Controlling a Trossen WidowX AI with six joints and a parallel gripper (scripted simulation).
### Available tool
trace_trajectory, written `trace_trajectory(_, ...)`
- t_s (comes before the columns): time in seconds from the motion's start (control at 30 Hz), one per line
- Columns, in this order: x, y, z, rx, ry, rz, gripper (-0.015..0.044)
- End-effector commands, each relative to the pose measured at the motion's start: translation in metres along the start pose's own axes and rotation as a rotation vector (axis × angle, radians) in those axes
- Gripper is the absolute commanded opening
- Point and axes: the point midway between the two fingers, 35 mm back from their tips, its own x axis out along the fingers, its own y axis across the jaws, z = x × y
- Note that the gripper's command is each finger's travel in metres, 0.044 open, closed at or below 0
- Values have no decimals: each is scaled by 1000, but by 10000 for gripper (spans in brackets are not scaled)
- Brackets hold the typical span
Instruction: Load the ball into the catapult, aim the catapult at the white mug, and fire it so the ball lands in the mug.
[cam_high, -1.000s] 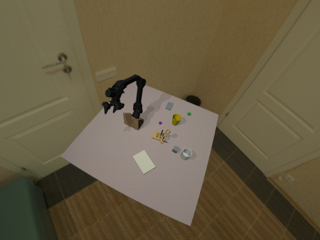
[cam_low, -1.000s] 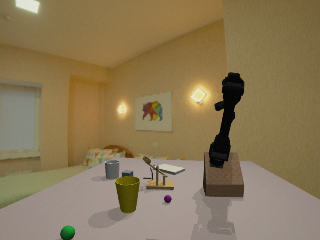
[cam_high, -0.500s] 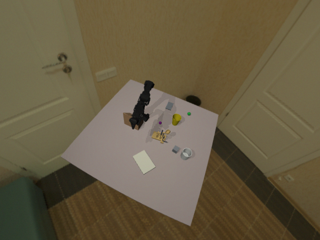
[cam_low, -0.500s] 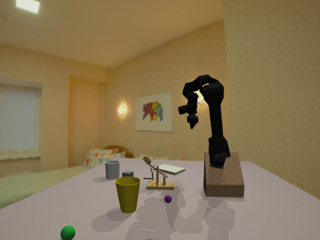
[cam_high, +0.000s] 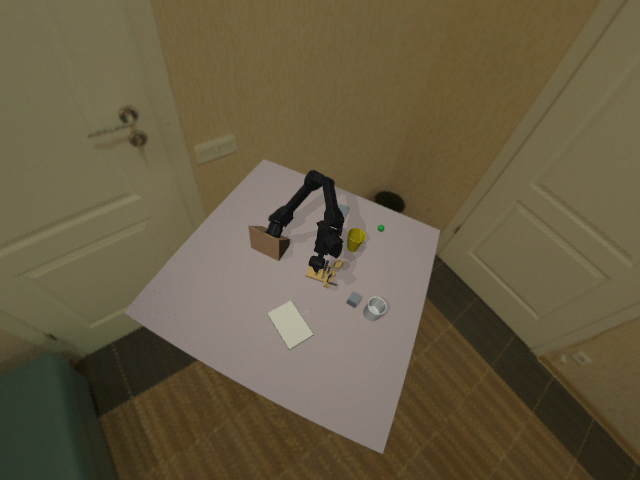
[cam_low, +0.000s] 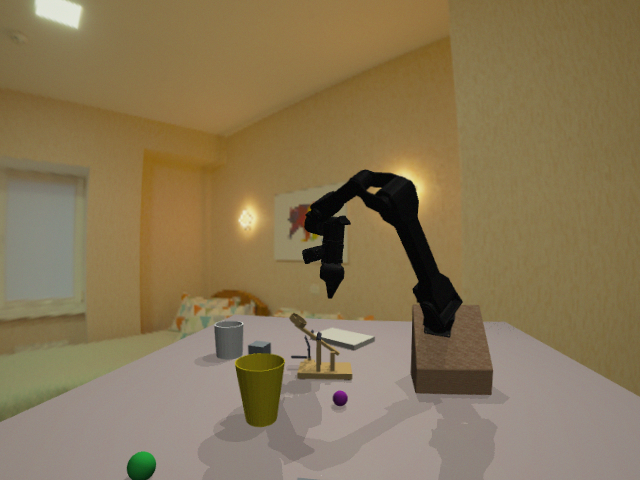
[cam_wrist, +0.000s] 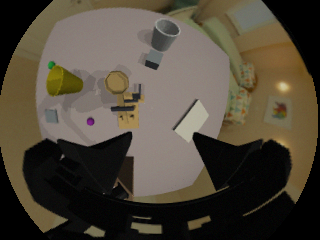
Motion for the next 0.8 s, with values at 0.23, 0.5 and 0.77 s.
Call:
trace_trajectory(0.23,54,86,37,21,58,239,440)
trace_trajectory(0.5,54,86,37,21,58,239,335)
trace_trajectory(0.77,54,86,37,21,58,239,125)
